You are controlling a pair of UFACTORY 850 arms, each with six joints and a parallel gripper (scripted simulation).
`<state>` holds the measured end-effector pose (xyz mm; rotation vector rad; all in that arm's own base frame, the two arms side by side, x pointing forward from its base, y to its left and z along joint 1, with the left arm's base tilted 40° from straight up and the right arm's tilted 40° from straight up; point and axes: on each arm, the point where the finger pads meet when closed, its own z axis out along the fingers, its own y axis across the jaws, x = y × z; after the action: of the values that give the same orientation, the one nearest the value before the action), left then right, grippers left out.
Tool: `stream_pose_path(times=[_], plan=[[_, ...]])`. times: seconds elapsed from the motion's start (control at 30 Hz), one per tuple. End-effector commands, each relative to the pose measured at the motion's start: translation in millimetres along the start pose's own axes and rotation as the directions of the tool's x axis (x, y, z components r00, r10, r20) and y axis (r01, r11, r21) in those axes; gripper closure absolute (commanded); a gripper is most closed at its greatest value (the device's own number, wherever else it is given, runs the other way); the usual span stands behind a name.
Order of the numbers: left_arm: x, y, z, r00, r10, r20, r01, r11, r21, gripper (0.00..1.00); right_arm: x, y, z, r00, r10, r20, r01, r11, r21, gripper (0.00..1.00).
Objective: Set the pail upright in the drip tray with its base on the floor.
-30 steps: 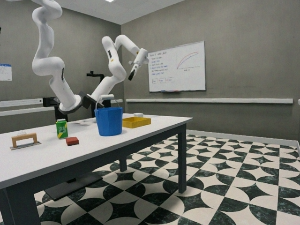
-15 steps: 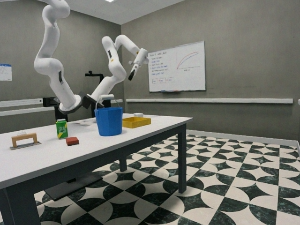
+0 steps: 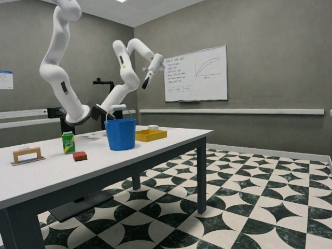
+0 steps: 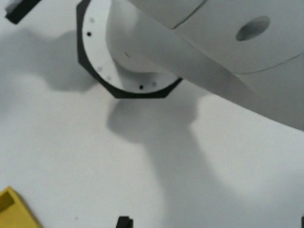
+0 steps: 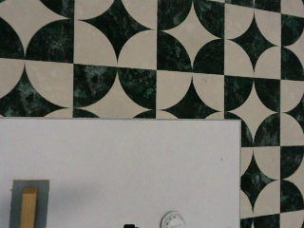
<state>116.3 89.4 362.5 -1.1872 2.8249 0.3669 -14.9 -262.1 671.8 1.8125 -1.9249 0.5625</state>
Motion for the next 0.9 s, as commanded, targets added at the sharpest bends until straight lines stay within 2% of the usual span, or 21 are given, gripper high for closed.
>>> stream_pose_path(times=[0.0,0.27,0.5,0.57,0.87], plan=[[0,0,-1,1.0,0.0,0.001,0.0,1.0,0.0,0.0,1,3,0,1.0,0.008,-0.001,-0.008,1.0,-0.003,0.0],[-3,-2,-2,1.0,0.018,0.002,-0.018,1.0,-0.005,0.0,1,3,0,1.0,0.009,-0.001,-0.009,1.0,-0.003,0.0],[-25,-16,-13,0.988,0.153,0.009,-0.153,0.987,-0.041,0.0,1,3,0,1.0,0.009,-0.001,-0.009,1.0,-0.003,0.0],[-25,-16,-13,0.988,0.153,0.009,-0.153,0.987,-0.041,0.0,1,3,0,1.0,0.009,-0.001,-0.009,1.0,-0.003,0.0],[-68,-66,-31,0.901,0.434,0.013,-0.43,0.895,-0.121,0.0,1,3,0,1.0,0.009,-0.001,-0.009,1.0,-0.003,0.0]])
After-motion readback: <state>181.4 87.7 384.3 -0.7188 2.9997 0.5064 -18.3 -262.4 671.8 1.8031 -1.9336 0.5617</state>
